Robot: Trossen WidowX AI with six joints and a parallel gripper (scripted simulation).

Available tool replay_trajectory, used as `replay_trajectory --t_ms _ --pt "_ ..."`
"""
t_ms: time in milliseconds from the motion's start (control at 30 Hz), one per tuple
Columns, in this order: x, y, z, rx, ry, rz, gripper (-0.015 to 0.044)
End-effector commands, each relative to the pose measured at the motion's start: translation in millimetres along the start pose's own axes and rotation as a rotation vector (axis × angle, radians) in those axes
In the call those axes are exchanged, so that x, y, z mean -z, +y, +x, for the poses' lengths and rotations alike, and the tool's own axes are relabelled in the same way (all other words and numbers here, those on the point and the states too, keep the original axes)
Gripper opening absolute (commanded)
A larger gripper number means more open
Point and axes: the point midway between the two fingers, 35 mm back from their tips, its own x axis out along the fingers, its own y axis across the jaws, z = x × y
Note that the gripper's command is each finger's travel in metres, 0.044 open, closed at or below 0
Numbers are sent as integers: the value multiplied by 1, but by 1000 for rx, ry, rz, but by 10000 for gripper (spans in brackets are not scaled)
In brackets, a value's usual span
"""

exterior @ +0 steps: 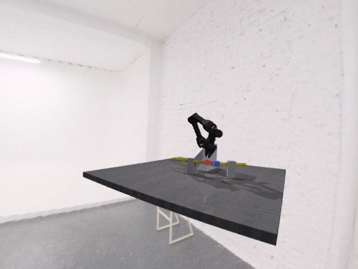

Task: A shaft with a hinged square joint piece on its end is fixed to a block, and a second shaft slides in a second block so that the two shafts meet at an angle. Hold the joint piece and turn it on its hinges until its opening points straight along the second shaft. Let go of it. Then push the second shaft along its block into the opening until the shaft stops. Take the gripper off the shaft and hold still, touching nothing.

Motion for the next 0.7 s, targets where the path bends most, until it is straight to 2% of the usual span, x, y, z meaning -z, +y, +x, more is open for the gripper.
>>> replay_trajectory --t_ms 0,133,667 --pt "5 -3 26 9 -6 -7 440" --pt "9 -5 47 12 -8 -7 440" --pt "9 -5 67 12 -8 -7 440"
